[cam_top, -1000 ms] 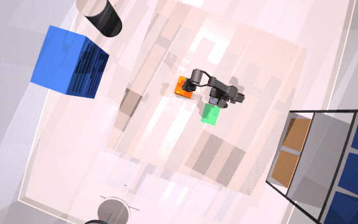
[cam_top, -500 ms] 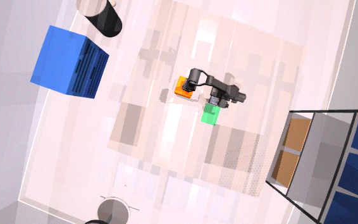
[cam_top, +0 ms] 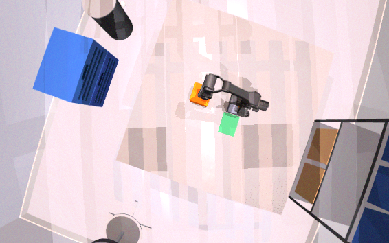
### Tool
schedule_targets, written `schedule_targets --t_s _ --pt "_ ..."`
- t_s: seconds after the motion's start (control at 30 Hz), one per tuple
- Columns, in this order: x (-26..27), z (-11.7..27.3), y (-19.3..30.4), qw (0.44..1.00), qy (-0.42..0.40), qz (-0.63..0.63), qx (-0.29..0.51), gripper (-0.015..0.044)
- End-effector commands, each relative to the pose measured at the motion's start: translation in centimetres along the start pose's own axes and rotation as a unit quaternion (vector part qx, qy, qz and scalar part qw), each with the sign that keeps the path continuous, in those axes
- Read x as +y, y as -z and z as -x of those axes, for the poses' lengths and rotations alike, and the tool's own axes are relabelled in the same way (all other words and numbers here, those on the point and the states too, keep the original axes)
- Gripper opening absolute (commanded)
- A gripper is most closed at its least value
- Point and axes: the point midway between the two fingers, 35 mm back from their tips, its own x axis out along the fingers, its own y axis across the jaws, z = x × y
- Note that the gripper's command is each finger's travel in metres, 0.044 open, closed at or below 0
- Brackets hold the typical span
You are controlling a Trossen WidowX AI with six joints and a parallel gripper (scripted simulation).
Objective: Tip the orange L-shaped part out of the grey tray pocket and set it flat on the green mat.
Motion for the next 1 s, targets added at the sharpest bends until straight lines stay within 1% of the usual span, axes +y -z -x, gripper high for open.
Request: schedule_targets --t_s 0.0,0.33,0.97 --pt "0.1 0.8 0.1 1.0 -0.004 0.001 0.002 0.0" --pt "0.0 0.8 -0.5 1.0 -0.004 0.001 0.002 0.0" --pt "-0.5 0.6 -7.5 1.0 -0.004 0.002 -0.002 0.0"
